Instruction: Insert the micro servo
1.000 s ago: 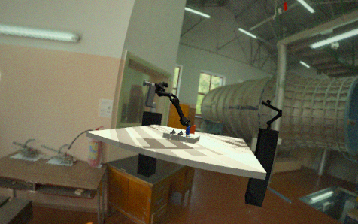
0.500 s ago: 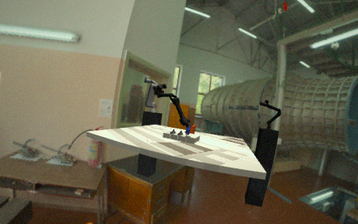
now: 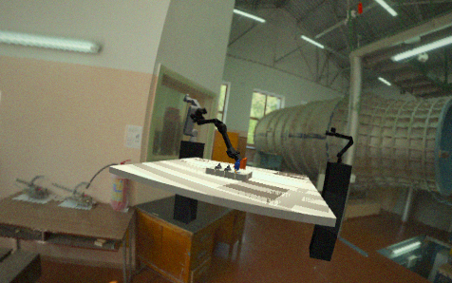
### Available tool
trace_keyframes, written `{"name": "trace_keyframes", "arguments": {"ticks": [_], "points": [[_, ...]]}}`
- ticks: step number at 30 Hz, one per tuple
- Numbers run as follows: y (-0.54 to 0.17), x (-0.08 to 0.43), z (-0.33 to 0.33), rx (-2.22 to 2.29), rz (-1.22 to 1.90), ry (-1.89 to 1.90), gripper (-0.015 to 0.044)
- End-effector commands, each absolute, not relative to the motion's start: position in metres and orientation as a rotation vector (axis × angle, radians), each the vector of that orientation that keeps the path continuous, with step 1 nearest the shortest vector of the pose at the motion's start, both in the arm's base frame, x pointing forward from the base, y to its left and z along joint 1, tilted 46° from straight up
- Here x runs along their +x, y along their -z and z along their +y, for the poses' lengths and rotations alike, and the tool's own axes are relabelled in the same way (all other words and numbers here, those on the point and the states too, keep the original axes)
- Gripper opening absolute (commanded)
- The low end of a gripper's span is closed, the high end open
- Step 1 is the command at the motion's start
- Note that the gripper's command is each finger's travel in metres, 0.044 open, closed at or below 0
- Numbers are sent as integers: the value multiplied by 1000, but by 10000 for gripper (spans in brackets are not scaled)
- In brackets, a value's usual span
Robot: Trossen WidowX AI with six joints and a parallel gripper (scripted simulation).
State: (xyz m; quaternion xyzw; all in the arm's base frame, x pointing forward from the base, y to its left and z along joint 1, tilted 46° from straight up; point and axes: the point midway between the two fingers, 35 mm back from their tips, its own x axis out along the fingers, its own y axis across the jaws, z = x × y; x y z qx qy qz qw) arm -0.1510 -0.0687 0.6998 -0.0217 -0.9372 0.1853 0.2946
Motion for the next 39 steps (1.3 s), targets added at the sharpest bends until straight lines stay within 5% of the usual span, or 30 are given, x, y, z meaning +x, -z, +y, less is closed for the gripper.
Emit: {"name": "trace_keyframes", "arguments": {"ticks": [1, 39], "points": [[-698, -149, -91, 20, -2506, -432, 0], [-653, -65, -264, 660, -2408, 197, 0]]}}
